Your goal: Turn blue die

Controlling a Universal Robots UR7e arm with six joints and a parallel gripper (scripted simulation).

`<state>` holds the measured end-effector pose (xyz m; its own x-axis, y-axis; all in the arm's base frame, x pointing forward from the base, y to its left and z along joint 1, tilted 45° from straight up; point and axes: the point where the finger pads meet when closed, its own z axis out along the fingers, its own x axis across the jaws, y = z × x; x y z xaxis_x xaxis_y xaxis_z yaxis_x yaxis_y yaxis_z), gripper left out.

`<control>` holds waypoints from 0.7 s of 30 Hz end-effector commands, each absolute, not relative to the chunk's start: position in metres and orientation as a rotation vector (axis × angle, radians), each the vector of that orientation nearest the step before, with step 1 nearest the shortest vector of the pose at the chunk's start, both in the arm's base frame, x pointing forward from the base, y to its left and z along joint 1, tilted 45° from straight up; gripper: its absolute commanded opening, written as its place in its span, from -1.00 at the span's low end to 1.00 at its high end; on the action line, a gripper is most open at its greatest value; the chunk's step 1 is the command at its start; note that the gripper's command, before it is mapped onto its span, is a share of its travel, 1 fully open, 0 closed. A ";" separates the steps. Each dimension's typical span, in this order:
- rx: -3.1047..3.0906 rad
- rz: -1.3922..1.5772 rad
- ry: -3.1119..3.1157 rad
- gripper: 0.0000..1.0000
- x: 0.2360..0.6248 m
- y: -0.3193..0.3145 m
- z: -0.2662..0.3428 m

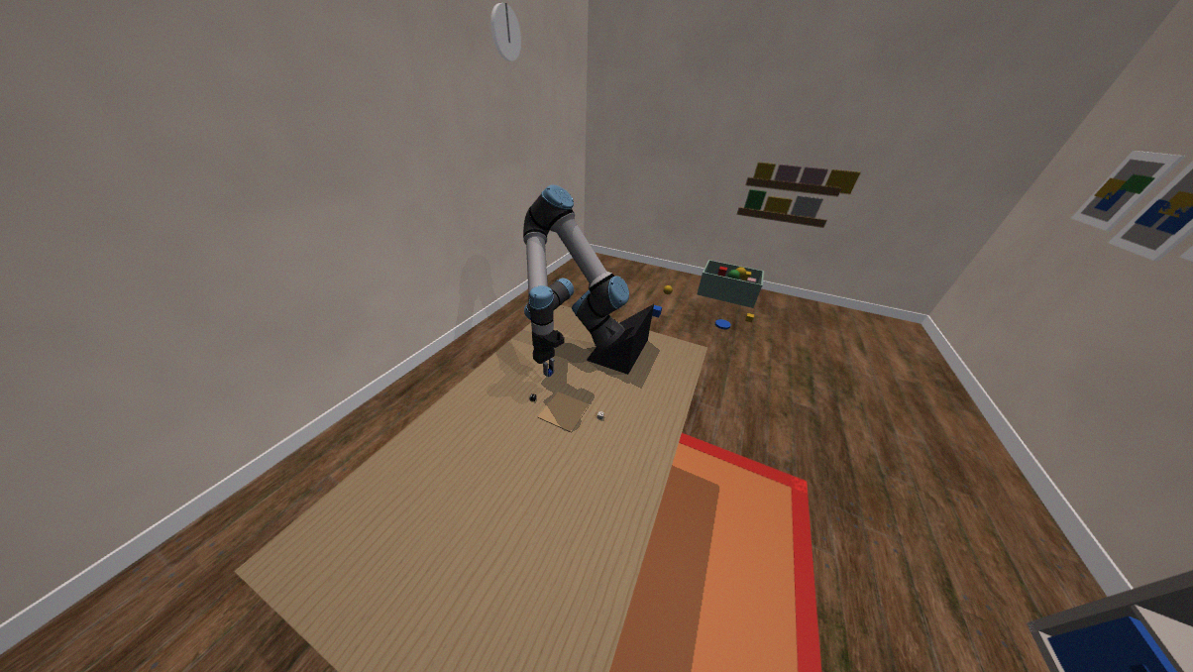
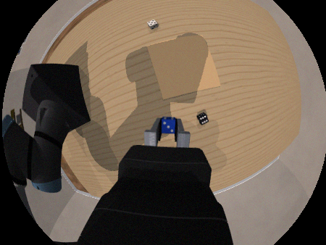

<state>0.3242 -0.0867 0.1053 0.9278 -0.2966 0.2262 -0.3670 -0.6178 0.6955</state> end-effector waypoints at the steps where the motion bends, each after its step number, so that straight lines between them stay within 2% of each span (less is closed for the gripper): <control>1: 2.205 0.097 -0.467 -0.19 0.326 -0.087 0.106; 21: 1.868 0.013 -0.450 -0.19 0.327 -0.087 0.102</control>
<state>0.3276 -0.0858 0.1017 0.9357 -0.2675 0.2300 -0.3248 -0.3987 0.8577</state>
